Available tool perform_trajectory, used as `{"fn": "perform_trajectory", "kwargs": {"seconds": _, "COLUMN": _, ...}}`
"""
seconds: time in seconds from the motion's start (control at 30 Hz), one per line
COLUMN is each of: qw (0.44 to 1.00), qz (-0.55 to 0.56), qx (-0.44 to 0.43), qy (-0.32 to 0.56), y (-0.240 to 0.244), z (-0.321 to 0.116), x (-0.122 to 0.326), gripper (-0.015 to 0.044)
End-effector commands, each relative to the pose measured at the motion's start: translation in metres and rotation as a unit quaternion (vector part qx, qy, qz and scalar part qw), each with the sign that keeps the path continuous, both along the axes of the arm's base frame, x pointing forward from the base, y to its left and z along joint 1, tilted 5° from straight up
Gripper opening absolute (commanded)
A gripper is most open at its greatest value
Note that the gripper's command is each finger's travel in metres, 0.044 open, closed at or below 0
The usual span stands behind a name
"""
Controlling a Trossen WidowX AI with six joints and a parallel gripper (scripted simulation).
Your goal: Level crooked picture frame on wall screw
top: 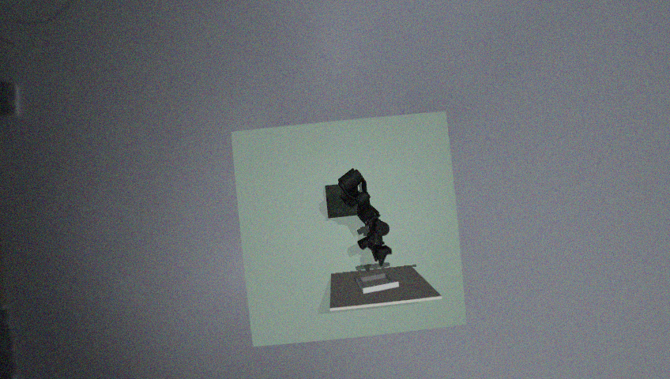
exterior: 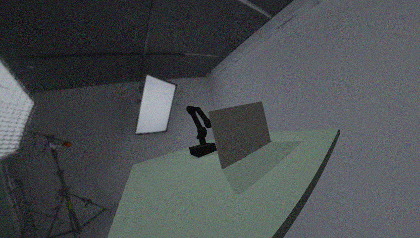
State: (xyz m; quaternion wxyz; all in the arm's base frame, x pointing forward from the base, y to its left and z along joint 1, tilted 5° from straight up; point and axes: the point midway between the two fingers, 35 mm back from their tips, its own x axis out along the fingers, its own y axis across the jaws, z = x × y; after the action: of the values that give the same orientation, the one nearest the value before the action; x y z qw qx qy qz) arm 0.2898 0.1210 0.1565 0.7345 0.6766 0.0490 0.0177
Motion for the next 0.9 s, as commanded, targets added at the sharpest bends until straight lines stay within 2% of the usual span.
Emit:
{"fn": "perform_trajectory", "kwargs": {"seconds": 0.0, "qw": 1.0, "qz": 0.001, "qx": 0.001, "qy": -0.004, "y": 0.004, "z": 0.003, "x": 0.022, "gripper": 0.026}}
{"fn": "perform_trajectory", "kwargs": {"seconds": 0.17, "qw": 1.0, "qz": 0.001, "qx": 0.001, "qy": -0.006, "y": 0.005, "z": -0.001, "x": 0.065, "gripper": 0.026}}
{"fn": "perform_trajectory", "kwargs": {"seconds": 0.87, "qw": 1.0, "qz": 0.001, "qx": 0.001, "qy": -0.006, "y": 0.005, "z": -0.002, "x": 0.069, "gripper": 0.026}}
